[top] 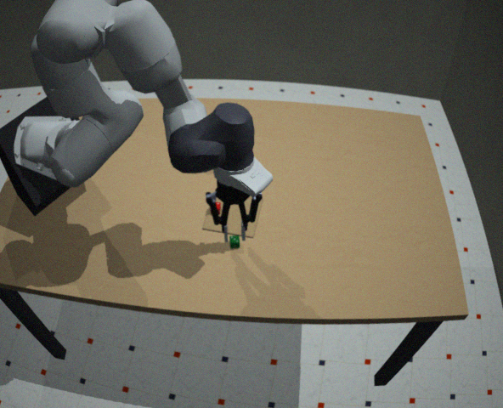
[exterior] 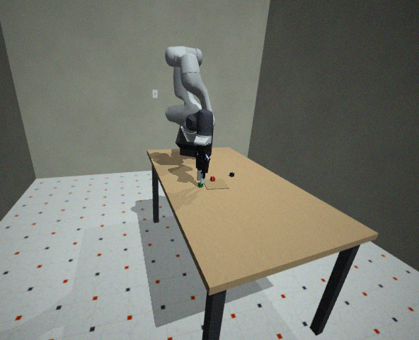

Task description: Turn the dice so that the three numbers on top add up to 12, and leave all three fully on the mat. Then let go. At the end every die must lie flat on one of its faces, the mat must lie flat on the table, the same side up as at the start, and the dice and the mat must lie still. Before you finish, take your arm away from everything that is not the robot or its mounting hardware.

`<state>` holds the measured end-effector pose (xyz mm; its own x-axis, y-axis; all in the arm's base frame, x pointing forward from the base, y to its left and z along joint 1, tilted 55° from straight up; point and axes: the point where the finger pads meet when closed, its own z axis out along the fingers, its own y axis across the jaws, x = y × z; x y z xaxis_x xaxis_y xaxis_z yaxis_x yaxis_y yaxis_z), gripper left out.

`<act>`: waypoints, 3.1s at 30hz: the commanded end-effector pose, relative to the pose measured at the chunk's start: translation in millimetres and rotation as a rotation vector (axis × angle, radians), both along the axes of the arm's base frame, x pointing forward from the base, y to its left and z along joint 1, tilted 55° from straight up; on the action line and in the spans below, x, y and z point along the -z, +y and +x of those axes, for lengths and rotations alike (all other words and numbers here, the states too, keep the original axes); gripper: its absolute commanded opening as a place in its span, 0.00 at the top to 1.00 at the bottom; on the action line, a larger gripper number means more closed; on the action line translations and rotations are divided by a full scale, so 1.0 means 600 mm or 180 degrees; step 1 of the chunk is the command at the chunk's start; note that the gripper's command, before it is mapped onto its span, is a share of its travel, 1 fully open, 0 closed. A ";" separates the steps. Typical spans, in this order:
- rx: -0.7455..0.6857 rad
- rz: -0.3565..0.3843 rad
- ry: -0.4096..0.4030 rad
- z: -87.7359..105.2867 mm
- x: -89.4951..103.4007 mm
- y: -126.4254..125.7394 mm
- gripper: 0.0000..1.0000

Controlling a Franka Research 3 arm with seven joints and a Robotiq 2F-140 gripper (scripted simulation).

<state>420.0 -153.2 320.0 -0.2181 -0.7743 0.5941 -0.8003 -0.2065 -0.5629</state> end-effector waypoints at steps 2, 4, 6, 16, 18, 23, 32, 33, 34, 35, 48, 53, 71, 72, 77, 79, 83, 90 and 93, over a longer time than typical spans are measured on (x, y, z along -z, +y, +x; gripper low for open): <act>0.0009 0.0011 -0.0021 0.002 -0.002 0.000 0.75; 0.0009 0.0011 -0.0021 0.002 -0.002 0.000 0.75; 0.0009 0.0011 -0.0021 0.002 -0.001 0.000 0.75; 0.0010 0.0011 -0.0021 0.012 0.008 -0.011 0.75; 0.0009 0.0011 -0.0021 0.015 0.012 -0.014 0.75; 0.0010 0.0011 -0.0021 0.024 0.021 -0.023 0.75; 0.0009 0.0011 -0.0021 0.030 0.027 -0.030 0.75; 0.0009 0.0011 -0.0021 0.031 0.028 -0.031 0.75; 0.0009 0.0011 -0.0021 0.031 0.028 -0.031 0.75; 0.0009 0.0011 -0.0021 0.031 0.028 -0.031 0.75; 0.0009 0.0011 -0.0021 0.031 0.028 -0.031 0.75; 0.0009 0.0011 -0.0021 0.031 0.028 -0.031 0.75; 0.0009 0.0011 -0.0021 0.031 0.028 -0.031 0.87; 0.0009 0.0011 -0.0021 0.031 0.028 -0.031 0.87; 0.0009 0.0011 -0.0021 0.031 0.028 -0.031 0.87; 0.0009 0.0011 -0.0021 0.031 0.028 -0.031 0.87; 0.0009 0.0011 -0.0021 0.031 0.028 -0.031 0.87; 0.0009 0.0011 -0.0021 0.031 0.028 -0.031 0.87; 0.0009 0.0011 -0.0021 0.031 0.028 -0.031 0.87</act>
<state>437.3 -171.8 302.1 -0.2174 -0.7739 0.5948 -0.8010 -0.2067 -0.5618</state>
